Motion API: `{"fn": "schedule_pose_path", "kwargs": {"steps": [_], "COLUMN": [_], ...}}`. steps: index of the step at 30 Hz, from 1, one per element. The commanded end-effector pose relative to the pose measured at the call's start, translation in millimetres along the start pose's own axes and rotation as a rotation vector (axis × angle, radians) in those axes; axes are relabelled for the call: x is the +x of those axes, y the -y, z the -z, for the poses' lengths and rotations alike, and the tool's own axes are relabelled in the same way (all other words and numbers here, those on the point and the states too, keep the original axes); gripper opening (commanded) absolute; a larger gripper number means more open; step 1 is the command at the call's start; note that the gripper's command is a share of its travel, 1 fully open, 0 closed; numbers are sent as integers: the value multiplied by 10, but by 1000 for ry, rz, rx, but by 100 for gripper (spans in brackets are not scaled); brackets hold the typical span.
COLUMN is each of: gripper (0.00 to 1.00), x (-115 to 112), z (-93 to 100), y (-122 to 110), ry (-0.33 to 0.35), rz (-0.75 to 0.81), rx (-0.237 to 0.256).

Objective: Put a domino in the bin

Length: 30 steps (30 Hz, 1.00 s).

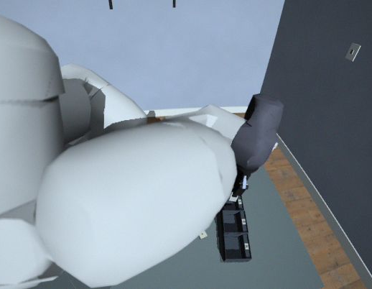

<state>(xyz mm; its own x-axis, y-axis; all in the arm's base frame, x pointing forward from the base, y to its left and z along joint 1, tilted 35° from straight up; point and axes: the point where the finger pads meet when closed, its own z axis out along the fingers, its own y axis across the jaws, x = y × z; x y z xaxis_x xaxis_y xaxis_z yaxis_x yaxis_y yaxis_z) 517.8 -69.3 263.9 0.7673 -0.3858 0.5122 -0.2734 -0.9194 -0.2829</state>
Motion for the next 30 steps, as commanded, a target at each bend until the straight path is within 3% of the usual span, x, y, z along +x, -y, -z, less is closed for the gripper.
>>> {"fn": "schedule_pose_path", "kwargs": {"steps": [1, 6, 12, 30], "gripper": [5, 5, 5, 5], "x": [-29, -28, -26, -26], "z": [33, 86, 326, 330], "y": [-6, -6, -5, -5], "ry": [8, 8, 8, 8], "rz": [5, 5, 5, 5], "rx": [-1, -1, -1, -1]}}
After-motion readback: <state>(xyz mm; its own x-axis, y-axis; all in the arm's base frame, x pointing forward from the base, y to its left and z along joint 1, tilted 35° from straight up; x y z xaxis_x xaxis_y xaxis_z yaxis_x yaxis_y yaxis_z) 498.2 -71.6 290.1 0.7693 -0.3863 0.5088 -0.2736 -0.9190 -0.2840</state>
